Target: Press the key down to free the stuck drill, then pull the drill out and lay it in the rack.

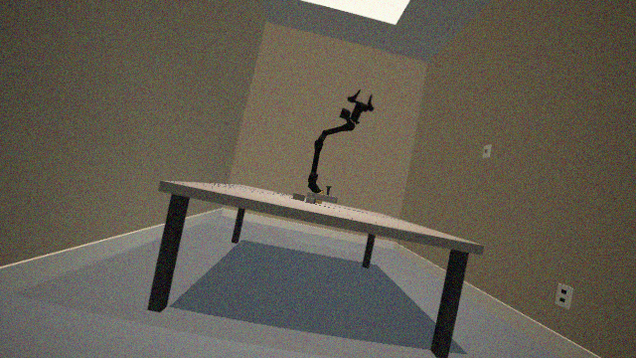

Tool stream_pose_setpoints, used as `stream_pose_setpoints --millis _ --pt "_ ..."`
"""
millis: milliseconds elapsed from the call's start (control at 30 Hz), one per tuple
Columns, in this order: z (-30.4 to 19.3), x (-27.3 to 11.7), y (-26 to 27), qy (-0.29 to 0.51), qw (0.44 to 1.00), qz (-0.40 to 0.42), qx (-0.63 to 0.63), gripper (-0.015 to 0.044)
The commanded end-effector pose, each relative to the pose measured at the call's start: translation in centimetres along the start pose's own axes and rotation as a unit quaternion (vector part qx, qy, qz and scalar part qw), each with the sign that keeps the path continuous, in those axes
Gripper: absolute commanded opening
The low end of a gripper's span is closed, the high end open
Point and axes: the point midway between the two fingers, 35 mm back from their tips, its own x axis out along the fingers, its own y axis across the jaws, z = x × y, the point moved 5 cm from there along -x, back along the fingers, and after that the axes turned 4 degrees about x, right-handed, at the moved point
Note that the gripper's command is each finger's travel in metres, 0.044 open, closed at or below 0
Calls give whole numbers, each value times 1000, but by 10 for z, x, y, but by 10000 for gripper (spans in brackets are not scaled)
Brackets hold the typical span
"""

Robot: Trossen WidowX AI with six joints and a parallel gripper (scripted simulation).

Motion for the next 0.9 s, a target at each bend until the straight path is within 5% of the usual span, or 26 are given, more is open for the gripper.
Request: stream_pose_setpoints --millis 0,267,467,867 --pt "0 0 0 0 1000 0 0 374" --pt "-1 0 2 1 1000 4 3 164" --pt "-53 -4 55 63 983 140 104 6" --pt "-183 -76 141 352 827 325 295 0"
